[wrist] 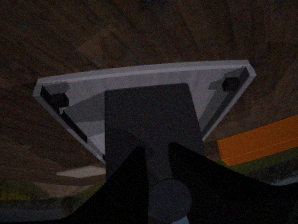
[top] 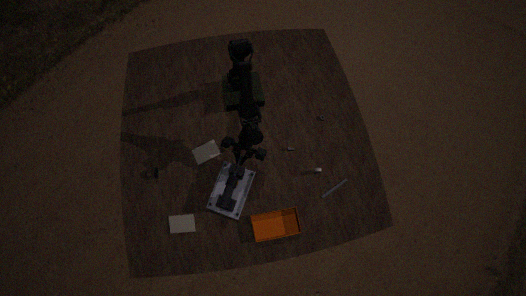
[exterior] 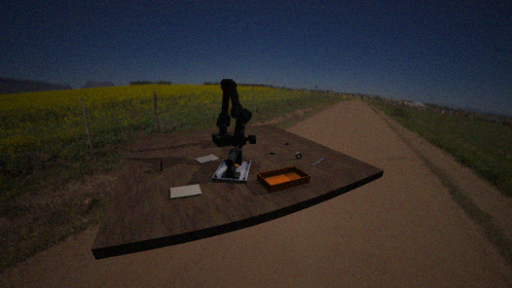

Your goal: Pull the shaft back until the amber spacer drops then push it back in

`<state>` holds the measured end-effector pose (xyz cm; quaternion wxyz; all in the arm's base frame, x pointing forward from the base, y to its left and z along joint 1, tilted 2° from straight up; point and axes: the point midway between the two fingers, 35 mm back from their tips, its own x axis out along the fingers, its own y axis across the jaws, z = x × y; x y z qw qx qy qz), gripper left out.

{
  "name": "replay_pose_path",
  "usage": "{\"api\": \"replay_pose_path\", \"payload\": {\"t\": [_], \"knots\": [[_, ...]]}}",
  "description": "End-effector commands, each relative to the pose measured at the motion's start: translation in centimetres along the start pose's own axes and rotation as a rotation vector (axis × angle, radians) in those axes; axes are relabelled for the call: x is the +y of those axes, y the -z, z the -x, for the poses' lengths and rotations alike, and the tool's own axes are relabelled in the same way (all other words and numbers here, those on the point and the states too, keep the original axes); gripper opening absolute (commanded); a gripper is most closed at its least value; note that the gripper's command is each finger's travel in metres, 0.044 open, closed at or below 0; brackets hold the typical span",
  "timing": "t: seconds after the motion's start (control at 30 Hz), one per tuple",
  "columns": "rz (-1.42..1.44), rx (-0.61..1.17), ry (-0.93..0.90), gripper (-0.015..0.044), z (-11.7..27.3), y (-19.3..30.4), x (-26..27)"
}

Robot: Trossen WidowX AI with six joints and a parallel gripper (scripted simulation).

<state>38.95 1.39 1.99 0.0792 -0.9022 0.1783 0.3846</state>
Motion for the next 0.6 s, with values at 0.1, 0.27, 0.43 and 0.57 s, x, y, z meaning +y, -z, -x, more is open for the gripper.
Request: {"api": "replay_pose_path", "payload": {"t": [0.1, 0.27, 0.43, 0.57], "knots": [[0.001, 0.000, 0.000, 0.0026, 0.0, 0.0, 0.0], [0.001, 0.000, 0.000, 0.0157, 0.0, 0.0, 0.0], [0.001, 0.000, 0.000, 0.0289, 0.0, 0.0, 0.0], [0.000, 0.000, 0.000, 0.0394, 1.1, 0.1, -0.1]]}}
